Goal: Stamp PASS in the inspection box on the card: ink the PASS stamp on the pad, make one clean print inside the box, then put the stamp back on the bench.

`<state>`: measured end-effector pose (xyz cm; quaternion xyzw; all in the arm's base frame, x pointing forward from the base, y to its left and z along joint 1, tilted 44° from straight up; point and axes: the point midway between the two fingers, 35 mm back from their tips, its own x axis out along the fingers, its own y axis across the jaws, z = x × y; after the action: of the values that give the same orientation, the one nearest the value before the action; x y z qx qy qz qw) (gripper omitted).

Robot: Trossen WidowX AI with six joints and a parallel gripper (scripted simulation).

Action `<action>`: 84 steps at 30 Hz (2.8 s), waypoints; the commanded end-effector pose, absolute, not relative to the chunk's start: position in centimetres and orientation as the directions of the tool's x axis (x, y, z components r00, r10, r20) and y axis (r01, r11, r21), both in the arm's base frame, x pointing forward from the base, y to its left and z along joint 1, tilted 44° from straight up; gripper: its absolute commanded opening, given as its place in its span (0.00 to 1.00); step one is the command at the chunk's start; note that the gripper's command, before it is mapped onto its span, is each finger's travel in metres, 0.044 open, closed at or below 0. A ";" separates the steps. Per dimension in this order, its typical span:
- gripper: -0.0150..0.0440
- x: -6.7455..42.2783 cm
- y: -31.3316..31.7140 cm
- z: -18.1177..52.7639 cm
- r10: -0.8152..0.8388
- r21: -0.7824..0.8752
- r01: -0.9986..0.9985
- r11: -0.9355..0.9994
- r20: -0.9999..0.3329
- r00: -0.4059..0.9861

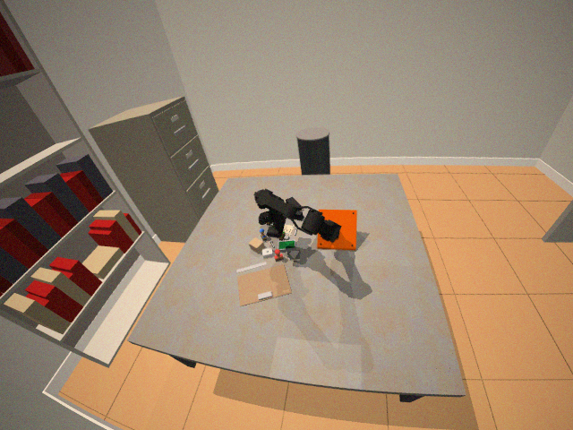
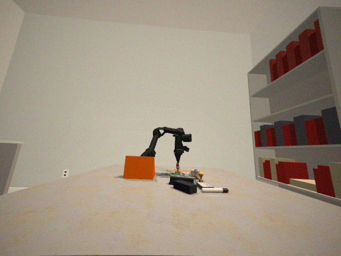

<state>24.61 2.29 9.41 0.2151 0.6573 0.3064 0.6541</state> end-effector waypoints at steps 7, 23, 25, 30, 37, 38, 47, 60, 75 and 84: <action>0.25 23.3 2.1 8.8 0.682 0.683 -0.125 0.720 -0.729 -0.054; 0.25 23.3 2.8 8.0 0.682 0.682 -0.124 0.721 -0.730 -0.053; 0.25 23.3 2.9 7.9 0.682 0.682 -0.124 0.721 -0.730 -0.053; 0.25 23.3 3.1 7.6 0.682 0.682 -0.125 0.721 -0.730 -0.052; 0.25 23.3 3.5 7.3 0.682 0.682 -0.125 0.720 -0.730 -0.052; 0.25 23.3 3.5 7.3 0.682 0.682 -0.125 0.720 -0.730 -0.052; 0.25 23.3 3.9 6.8 0.682 0.683 -0.125 0.720 -0.729 -0.051; 0.25 23.2 4.5 6.2 0.683 0.683 -0.126 0.719 -0.728 -0.051; 0.25 23.1 5.2 5.6 0.685 0.685 -0.127 0.718 -0.727 -0.050; 0.25 23.0 5.6 5.2 0.686 0.686 -0.127 0.717 -0.726 -0.050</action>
<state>23.12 5.41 5.37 0.2082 0.6550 0.3106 0.6566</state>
